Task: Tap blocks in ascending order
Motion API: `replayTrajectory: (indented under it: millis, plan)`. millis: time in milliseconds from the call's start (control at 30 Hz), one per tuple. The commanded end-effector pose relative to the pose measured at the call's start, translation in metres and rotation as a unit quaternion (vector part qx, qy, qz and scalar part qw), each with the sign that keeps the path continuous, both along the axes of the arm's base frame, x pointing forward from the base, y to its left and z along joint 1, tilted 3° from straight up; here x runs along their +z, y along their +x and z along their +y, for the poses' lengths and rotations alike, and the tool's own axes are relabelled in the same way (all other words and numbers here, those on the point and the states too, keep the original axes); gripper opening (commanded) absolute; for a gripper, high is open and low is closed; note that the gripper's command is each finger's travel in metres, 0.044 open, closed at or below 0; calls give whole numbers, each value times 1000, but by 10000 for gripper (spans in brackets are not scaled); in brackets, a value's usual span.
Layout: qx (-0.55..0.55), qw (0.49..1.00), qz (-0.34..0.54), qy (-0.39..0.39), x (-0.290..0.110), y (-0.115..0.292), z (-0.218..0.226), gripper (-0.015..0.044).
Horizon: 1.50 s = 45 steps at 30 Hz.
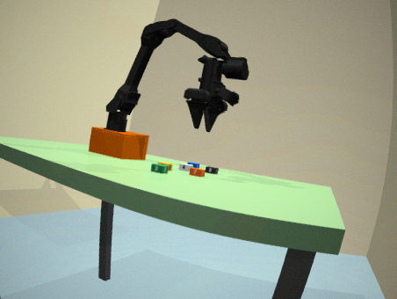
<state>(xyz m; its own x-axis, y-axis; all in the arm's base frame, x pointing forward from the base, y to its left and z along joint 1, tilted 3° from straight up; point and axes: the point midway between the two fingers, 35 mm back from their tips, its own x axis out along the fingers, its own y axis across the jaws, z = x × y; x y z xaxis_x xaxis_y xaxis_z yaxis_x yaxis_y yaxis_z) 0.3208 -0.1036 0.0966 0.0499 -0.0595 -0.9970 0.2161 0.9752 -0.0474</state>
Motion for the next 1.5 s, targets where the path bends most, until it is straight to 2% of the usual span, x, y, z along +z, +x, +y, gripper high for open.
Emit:
replayTrajectory:
  millis: [0, 467, 733, 933, 1000, 1133, 1400, 1467]
  plan:
    - [4, 1000, -4, 1, 1, 1, 0, 400]
    - [4, 1000, -4, 1, 1, 0, -2, 400]
    - [4, 1000, -2, -3, 4, -58, -97, 400]
    - [4, 1000, -1, -3, 4, -65, -104, 400]
    - [4, 1000, -1, -3, -10, -63, -106, 348]
    - [4, 1000, -1, -3, -74, -60, -109, 242]
    - [4, 1000, -1, -3, -77, -61, -109, 32]
    - [4, 1000, -1, -3, -77, -61, -109, 20]
